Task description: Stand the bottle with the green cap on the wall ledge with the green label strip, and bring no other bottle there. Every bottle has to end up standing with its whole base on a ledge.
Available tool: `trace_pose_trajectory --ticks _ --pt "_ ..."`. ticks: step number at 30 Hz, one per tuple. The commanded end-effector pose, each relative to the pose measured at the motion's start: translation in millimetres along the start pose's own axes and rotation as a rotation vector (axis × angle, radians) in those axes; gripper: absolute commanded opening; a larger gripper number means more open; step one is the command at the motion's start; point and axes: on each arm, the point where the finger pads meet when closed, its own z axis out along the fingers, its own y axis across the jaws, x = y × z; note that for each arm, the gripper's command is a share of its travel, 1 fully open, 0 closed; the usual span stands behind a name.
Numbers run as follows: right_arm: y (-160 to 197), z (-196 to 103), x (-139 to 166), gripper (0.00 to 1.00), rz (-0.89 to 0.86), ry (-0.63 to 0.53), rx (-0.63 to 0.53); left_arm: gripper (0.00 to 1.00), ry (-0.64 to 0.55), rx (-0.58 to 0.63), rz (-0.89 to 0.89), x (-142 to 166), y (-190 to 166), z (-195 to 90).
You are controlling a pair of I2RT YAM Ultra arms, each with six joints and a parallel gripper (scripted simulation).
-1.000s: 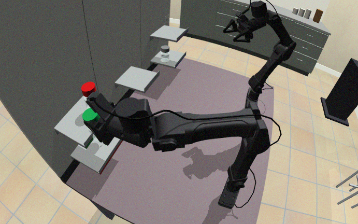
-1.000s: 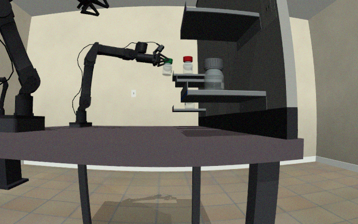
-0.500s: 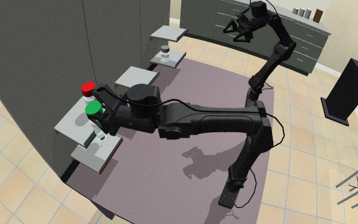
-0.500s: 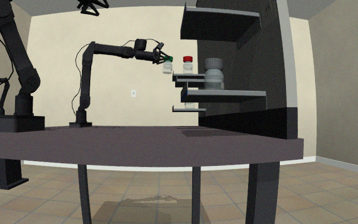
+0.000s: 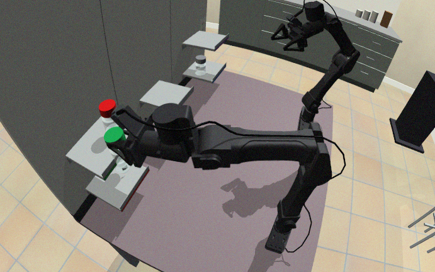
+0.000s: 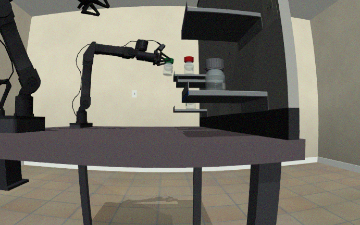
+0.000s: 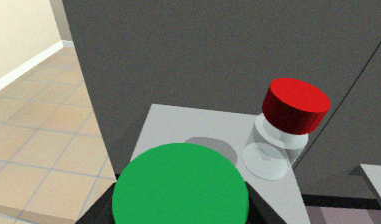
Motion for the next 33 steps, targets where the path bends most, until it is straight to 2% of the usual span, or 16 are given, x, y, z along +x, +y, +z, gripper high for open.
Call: trace_pose_trajectory --ticks 1,13,20,24,33 --pt "-1.5 -1.6 1.8 0.89 0.006 0.013 0.01 0.5 -0.132 -0.006 0.027 -73.2 -5.9 -26.9" --pt "-1.5 -1.6 1.8 0.89 0.006 0.013 0.01 0.5 -0.17 -0.012 0.034 -84.4 -7.4 -24.8" --pt "-1.5 -1.6 1.8 0.89 0.006 0.013 0.01 0.5 -0.187 -0.016 0.037 -85.4 -6.0 -1.1" --pt "-1.5 -1.6 1.8 0.89 0.006 0.013 0.01 0.5 -0.185 -0.014 0.037 -84.7 -6.3 3.0" --pt "-1.5 -1.6 1.8 0.89 0.006 0.013 0.01 0.5 -0.21 -0.013 0.047 -88.4 -6.6 38.9"
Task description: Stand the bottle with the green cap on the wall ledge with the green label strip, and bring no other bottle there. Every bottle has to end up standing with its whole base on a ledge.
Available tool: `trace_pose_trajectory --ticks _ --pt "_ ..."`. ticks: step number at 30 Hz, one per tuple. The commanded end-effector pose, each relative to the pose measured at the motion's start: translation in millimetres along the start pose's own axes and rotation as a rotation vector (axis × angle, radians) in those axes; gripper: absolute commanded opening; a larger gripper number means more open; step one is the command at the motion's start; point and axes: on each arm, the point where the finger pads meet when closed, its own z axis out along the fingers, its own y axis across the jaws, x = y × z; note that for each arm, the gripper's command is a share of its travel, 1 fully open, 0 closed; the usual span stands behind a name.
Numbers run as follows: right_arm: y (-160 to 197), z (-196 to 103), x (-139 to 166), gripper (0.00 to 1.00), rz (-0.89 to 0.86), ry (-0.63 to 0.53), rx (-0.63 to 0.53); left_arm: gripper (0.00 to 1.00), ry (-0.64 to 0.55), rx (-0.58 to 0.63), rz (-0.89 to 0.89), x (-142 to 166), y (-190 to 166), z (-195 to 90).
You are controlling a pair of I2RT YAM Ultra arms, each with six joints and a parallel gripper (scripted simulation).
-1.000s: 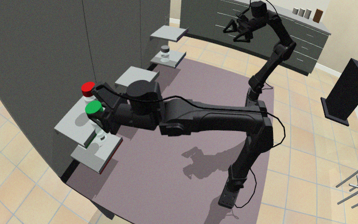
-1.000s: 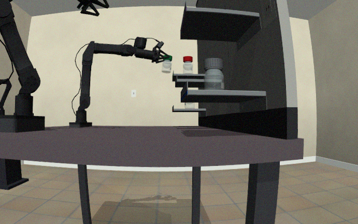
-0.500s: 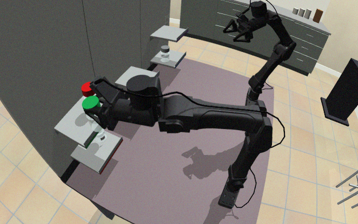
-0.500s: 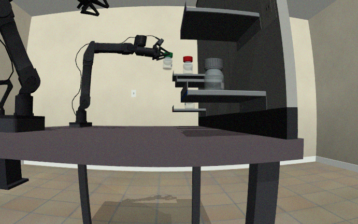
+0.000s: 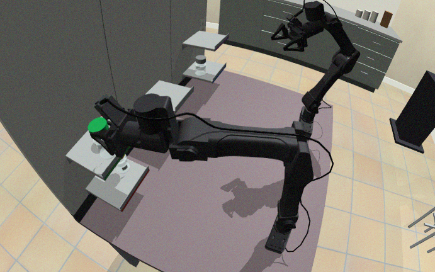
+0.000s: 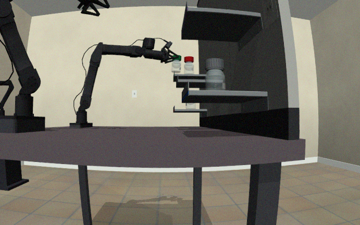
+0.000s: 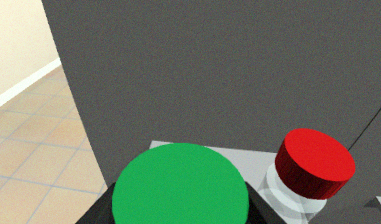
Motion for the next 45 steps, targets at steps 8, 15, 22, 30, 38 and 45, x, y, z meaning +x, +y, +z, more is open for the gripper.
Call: trace_pose_trajectory --ticks 8,15,22,30,38,45 --pt "-1.5 -1.6 1.8 0.89 0.006 0.013 0.01 0.5 -0.169 0.0 0.033 -60.8 -6.8 12.7" --pt "-1.5 -1.6 1.8 0.89 0.006 0.013 0.01 0.5 -0.178 0.003 0.035 -65.3 -8.0 10.9" --pt "-1.5 -1.6 1.8 0.89 0.006 0.013 0.01 0.5 -0.178 0.003 0.035 -65.3 -8.0 10.9" --pt "-1.5 -1.6 1.8 0.89 0.006 0.013 0.01 0.5 -0.193 -0.003 0.03 -68.0 -6.9 12.5" --pt "-1.5 -1.6 1.8 0.89 0.006 0.013 0.01 0.5 -0.203 0.011 0.031 -72.6 -11.5 16.4" --pt "-1.5 -1.6 1.8 0.89 0.006 0.013 0.01 0.5 -0.207 0.011 0.032 -74.6 -11.8 14.8"
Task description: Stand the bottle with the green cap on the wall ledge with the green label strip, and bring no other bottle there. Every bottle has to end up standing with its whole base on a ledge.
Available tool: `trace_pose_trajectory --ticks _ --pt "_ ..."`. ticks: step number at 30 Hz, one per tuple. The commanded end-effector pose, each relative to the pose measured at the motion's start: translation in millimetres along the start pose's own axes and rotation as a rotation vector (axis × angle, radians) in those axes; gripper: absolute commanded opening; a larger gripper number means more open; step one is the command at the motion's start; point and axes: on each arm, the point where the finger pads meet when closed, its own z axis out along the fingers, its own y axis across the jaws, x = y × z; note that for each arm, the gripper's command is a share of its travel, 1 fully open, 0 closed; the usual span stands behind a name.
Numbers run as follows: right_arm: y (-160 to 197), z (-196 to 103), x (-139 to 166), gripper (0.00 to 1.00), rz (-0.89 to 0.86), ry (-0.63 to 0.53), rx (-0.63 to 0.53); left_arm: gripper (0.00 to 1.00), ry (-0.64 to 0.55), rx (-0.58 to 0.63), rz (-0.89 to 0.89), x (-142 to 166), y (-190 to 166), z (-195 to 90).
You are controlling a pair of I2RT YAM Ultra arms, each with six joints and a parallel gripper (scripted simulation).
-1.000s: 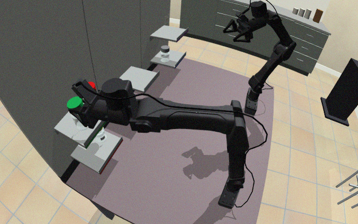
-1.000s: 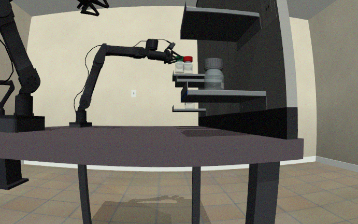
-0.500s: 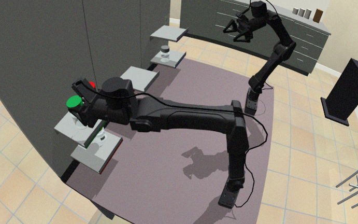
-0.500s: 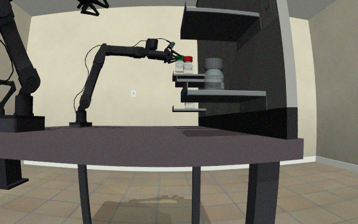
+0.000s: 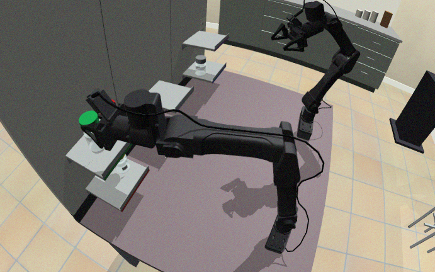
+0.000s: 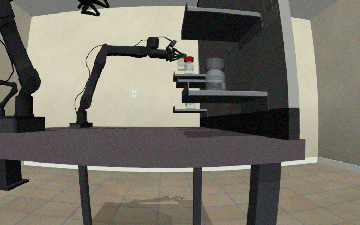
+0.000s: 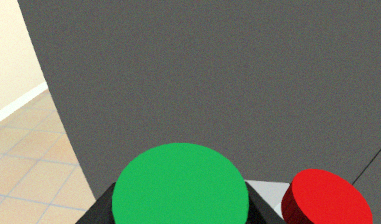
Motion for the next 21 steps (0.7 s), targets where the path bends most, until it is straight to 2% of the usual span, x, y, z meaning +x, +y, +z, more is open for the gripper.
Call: trace_pose_trajectory --ticks 1,9,15,17,20,21 --pt "-1.5 -1.6 1.8 0.89 0.006 0.013 0.01 0.5 -0.149 0.006 0.019 -60.0 -7.5 -11.5" --pt "-1.5 -1.6 1.8 0.89 0.006 0.013 0.01 0.5 -0.213 0.007 0.028 -68.8 -8.6 -18.2" --pt "-1.5 -1.6 1.8 0.89 0.006 0.013 0.01 0.5 -0.2 0.001 0.025 -54.2 -4.5 -17.3" --pt "-1.5 -1.6 1.8 0.89 0.006 0.013 0.01 0.5 -0.143 0.0 0.015 -33.3 -3.7 -13.7" --pt "-1.5 -1.6 1.8 0.89 0.006 0.013 0.01 0.5 -0.175 0.001 0.021 -43.2 -4.1 -15.6" --pt "-1.5 -1.6 1.8 0.89 0.006 0.013 0.01 0.5 -0.166 0.0 0.019 -37.1 -3.8 -14.7"
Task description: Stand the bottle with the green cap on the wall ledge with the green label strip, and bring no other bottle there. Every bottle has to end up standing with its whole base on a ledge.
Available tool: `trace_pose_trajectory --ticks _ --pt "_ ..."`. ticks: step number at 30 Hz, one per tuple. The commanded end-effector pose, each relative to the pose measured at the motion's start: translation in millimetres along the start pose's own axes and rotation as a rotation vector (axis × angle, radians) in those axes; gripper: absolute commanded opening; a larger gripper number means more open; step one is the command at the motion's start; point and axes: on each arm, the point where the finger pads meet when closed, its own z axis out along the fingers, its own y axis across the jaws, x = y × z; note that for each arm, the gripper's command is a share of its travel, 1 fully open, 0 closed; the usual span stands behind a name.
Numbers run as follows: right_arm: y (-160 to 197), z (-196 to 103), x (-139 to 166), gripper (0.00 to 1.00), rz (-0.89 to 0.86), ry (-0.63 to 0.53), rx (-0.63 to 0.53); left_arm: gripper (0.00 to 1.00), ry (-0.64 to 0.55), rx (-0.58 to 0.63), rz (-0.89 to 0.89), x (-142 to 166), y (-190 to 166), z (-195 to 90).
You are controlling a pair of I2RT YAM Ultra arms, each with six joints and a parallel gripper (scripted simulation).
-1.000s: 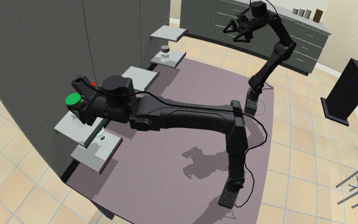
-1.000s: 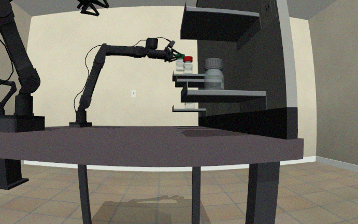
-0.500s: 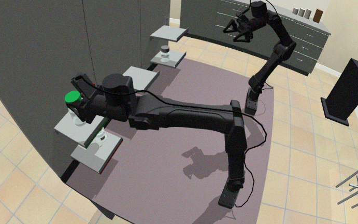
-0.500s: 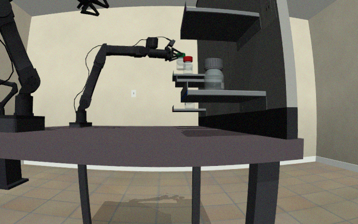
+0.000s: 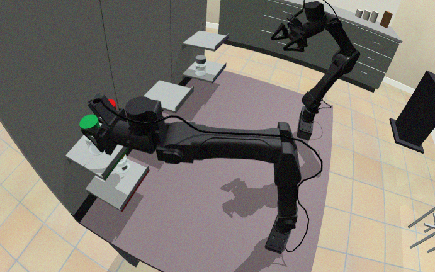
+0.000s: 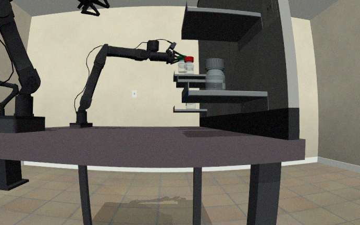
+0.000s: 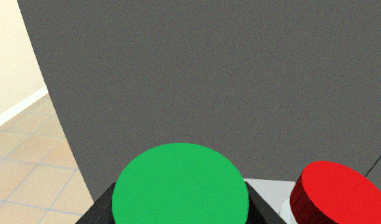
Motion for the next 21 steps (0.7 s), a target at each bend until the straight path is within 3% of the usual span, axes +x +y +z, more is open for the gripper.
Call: trace_pose_trajectory --ticks 1,8,21 --pt "-1.5 -1.6 1.8 0.89 0.006 0.013 0.01 0.5 -0.149 0.001 0.016 -49.6 -4.2 -16.6" --pt "-1.5 -1.6 1.8 0.89 0.006 0.013 0.01 0.5 -0.149 0.001 0.015 -28.5 -3.6 -15.9" --pt "-1.5 -1.6 1.8 0.89 0.006 0.013 0.01 0.5 -0.123 0.0 0.018 -19.5 -2.9 -12.5"
